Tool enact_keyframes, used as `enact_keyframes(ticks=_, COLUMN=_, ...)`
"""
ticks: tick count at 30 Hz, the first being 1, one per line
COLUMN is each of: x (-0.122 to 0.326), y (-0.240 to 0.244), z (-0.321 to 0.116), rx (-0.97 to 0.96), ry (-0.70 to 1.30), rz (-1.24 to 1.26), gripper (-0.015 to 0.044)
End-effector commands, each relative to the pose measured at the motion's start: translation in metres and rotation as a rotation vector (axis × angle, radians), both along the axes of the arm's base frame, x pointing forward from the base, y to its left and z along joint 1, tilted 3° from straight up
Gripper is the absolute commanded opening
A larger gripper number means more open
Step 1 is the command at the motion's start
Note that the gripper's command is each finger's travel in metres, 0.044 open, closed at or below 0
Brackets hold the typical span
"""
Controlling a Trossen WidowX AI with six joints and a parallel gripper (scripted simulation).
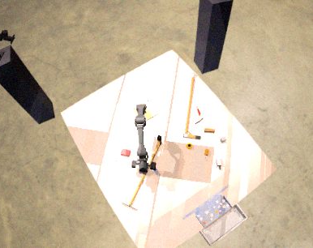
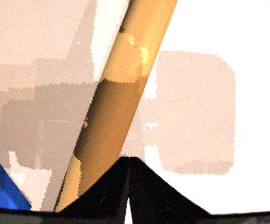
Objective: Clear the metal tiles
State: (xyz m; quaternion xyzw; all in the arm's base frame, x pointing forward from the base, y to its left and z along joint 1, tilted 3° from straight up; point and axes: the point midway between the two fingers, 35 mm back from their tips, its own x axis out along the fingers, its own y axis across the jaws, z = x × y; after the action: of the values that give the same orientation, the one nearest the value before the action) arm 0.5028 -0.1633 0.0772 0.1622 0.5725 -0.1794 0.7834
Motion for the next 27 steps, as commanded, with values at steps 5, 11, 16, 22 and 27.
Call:
enact_keyframes(ticks=5, x=0.000, y=0.000, z=0.014, rx=-0.003, ry=-0.011, rz=0.000, gripper=0.0000)
enact_keyframes(ticks=11, x=-0.002, y=-0.001, z=0.037, rx=-0.010, ry=-0.029, rz=0.000, gripper=0.0000)
enact_keyframes(ticks=16, x=-0.005, y=-0.001, z=0.057, rx=-0.015, ry=-0.044, rz=0.000, gripper=0.0000)
enact_keyframes(ticks=22, x=-0.009, y=0.000, z=0.080, rx=-0.021, ry=-0.061, rz=0.000, gripper=0.0000)
enact_keyframes(ticks=27, x=-0.013, y=0.001, z=0.096, rx=-0.025, ry=-0.074, rz=0.000, gripper=0.0000)
